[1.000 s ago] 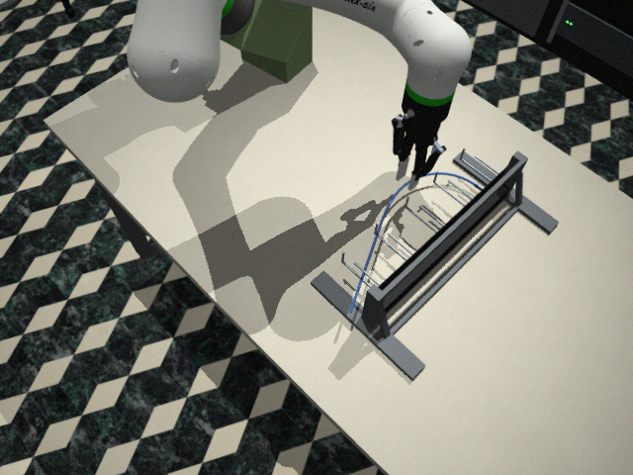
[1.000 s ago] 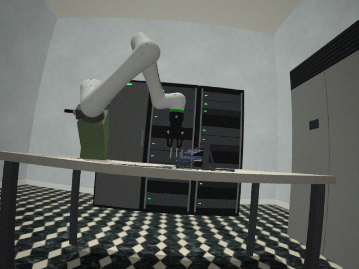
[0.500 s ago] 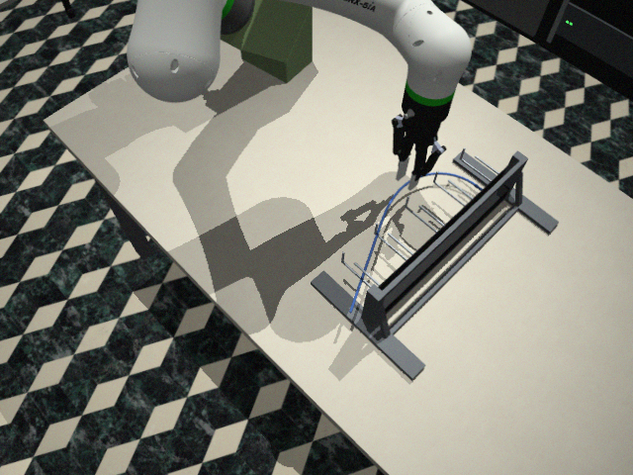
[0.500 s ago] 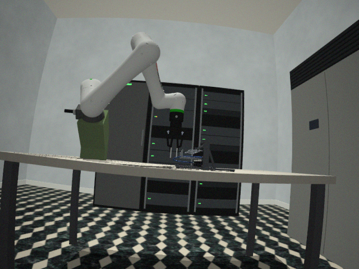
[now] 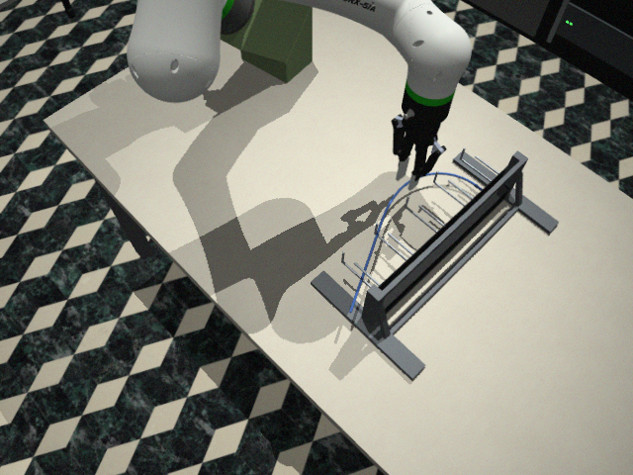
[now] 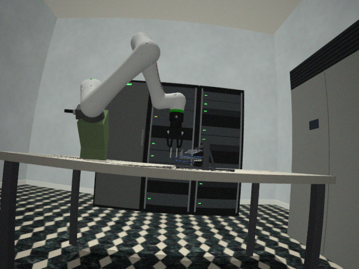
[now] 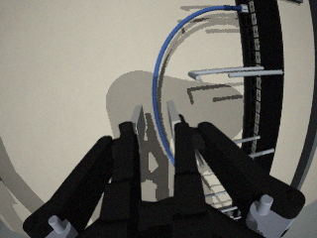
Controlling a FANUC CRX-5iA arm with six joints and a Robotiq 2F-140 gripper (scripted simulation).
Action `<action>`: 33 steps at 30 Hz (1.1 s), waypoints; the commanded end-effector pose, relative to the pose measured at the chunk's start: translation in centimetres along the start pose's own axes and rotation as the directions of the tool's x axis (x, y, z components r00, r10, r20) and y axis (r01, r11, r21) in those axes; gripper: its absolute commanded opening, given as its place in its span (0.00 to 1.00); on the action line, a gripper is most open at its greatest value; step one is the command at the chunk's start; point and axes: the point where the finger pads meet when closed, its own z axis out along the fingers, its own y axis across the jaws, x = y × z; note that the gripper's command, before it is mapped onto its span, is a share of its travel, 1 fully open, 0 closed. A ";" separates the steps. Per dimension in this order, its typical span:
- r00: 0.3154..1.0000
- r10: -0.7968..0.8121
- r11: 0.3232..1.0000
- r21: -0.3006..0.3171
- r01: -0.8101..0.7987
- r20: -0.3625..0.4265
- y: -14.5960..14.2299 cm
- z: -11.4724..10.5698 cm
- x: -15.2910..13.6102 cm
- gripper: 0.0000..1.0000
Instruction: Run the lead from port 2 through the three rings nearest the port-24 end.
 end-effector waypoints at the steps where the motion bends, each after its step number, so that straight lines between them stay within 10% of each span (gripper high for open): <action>1: 1.000 0.000 1.000 0.000 0.000 0.000 0.0 0.0 0.0 0.20; 33: 1.000 0.000 1.000 0.000 0.000 0.000 0.0 1.5 0.0 0.20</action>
